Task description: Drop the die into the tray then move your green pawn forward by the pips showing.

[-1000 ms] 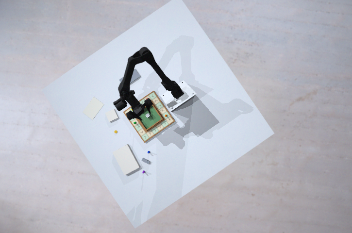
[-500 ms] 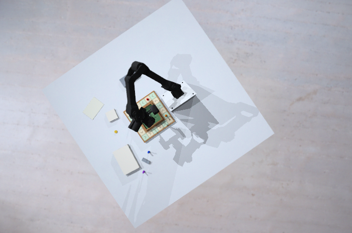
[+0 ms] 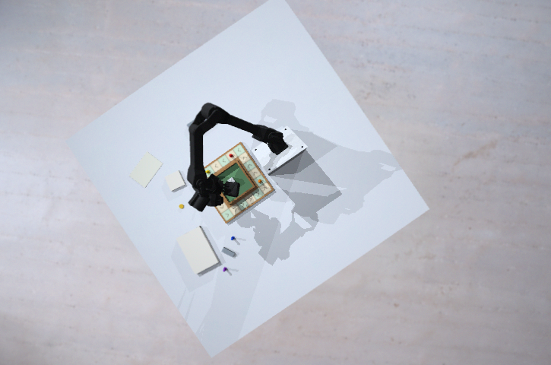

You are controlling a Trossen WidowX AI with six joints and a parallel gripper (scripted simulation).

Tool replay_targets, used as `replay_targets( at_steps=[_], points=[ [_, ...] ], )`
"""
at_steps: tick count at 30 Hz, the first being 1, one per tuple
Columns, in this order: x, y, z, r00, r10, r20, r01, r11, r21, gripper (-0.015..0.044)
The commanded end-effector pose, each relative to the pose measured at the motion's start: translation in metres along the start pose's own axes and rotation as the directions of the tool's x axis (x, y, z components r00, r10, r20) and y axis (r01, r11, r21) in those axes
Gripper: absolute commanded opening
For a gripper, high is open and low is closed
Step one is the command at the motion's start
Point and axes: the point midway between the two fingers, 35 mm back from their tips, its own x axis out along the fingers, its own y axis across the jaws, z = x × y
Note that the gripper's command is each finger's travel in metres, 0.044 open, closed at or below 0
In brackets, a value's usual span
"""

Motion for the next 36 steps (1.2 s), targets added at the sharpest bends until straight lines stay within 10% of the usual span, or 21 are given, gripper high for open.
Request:
replay_targets(
  at_steps=[1, 5, 36],
  points=[
    [0.012, -0.046, 0.026, 0.999, -0.044, -0.019, 0.045, 0.728, 0.684, 0.0200],
    [0.017, -0.062, 0.033, 0.998, -0.060, -0.029, 0.056, 0.509, 0.859, 0.0200],
    [0.045, -0.065, 0.034, 0.998, -0.061, -0.029, 0.056, 0.509, 0.859, 0.0200]
  ],
)
